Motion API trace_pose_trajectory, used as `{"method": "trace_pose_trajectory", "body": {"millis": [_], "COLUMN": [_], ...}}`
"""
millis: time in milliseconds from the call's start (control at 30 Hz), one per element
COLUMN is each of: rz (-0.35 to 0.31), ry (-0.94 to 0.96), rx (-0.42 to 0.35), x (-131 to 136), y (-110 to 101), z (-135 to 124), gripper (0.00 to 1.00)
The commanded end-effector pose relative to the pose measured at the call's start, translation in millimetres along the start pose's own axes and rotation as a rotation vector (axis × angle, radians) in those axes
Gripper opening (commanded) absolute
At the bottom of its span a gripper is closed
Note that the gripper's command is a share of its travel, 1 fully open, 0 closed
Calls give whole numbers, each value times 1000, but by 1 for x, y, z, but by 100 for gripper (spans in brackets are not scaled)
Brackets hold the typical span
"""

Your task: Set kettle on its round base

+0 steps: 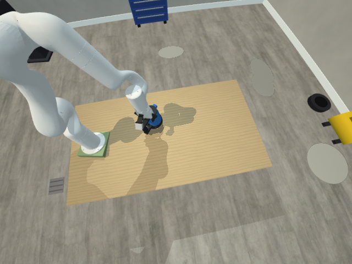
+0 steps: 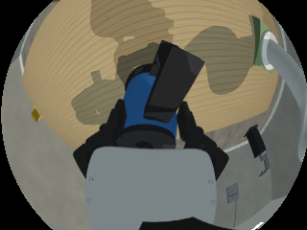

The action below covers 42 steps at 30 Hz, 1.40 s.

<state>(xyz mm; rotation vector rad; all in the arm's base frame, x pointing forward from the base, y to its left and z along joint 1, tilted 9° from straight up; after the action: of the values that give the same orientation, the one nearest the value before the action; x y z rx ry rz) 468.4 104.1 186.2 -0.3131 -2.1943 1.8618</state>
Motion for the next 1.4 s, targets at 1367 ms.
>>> {"method": "trace_pose_trajectory", "body": {"millis": [1367], "rz": [2], "ry": [0], "rx": [-1], "x": [0], "y": [-161], "z": [0], "gripper": [81]}}
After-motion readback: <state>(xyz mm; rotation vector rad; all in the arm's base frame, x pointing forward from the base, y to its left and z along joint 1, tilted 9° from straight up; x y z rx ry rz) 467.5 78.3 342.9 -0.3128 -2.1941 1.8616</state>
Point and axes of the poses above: the point where the finger pads meet when closed, its own y axis out along the fingers, its own x axis across the jaws, z = x × y, the point moved 2 cm from there along -y, back along the fingers, and after that the axes turned 7 degrees about y, right-handed, at the moved point
